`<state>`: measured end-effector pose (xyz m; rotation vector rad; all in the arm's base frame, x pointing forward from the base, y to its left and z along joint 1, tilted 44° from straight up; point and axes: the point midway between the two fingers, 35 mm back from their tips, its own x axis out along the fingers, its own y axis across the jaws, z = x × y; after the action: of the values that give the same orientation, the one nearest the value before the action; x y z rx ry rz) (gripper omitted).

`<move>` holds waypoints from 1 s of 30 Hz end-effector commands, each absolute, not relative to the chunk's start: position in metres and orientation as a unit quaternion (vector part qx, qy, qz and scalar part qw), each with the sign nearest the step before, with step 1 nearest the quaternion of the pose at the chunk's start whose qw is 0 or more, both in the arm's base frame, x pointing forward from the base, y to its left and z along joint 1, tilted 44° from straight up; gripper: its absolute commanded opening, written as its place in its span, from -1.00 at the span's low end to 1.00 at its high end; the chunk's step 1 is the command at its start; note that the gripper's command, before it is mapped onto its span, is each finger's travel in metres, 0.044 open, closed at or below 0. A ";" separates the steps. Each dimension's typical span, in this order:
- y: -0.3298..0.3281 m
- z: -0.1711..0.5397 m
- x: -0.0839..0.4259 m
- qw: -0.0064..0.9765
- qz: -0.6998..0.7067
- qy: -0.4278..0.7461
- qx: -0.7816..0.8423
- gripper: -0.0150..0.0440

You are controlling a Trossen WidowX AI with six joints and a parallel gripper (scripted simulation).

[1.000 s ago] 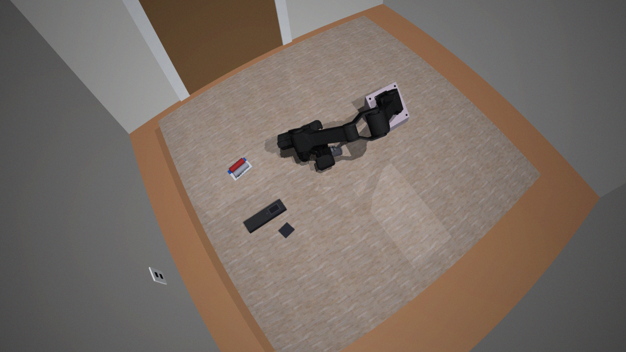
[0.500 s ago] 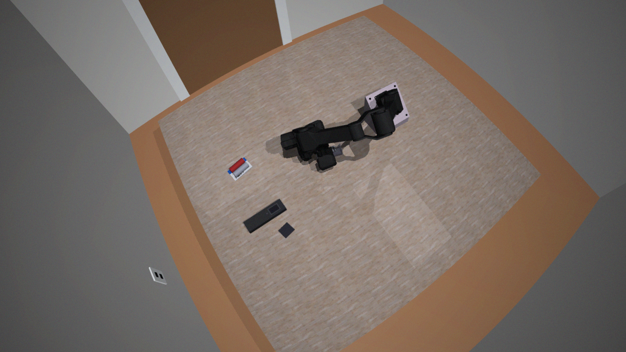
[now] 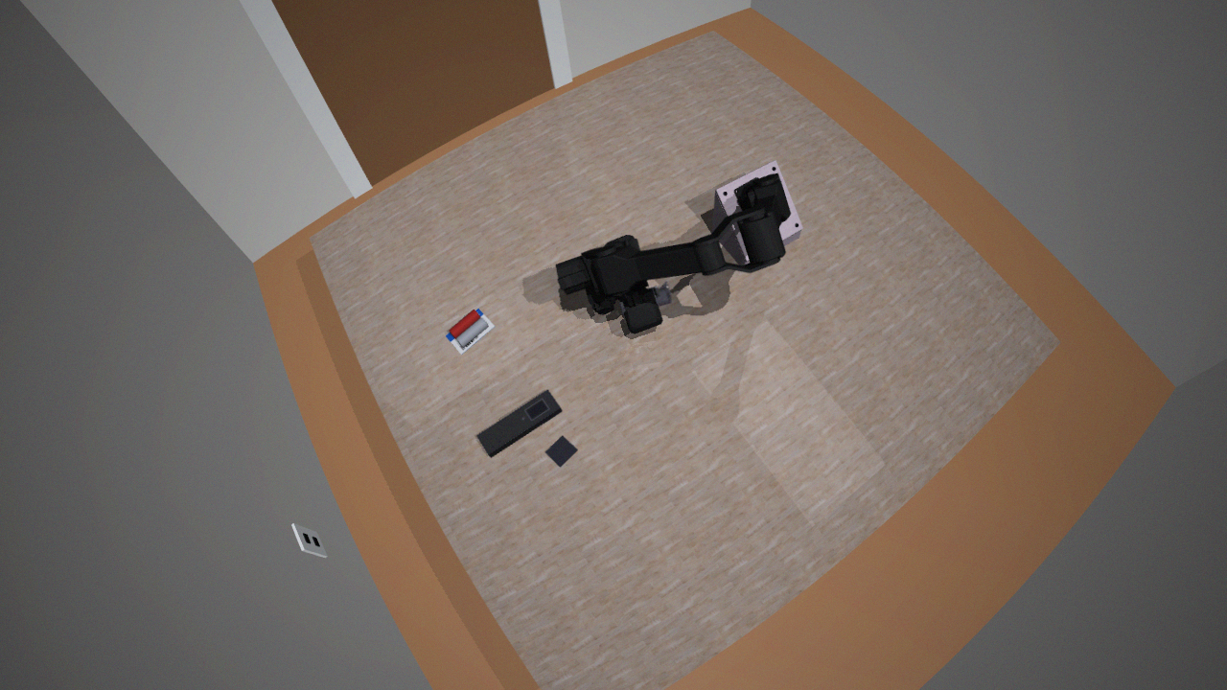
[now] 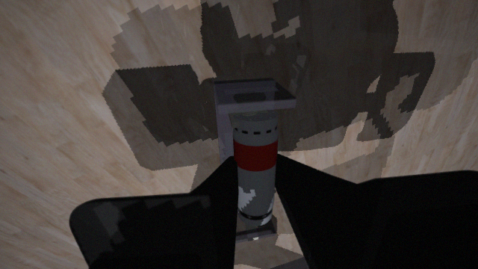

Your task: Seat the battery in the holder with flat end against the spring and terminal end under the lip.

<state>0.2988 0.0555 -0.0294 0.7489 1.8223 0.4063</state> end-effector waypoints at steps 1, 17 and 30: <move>0.056 -0.031 0.301 0.549 0.166 0.756 0.316 -0.23; 0.059 -0.030 0.298 0.573 0.151 0.738 0.323 -0.23; 0.061 -0.029 0.295 0.594 0.139 0.721 0.329 -0.23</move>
<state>0.2950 0.0594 -0.0296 0.7688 1.6977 0.3288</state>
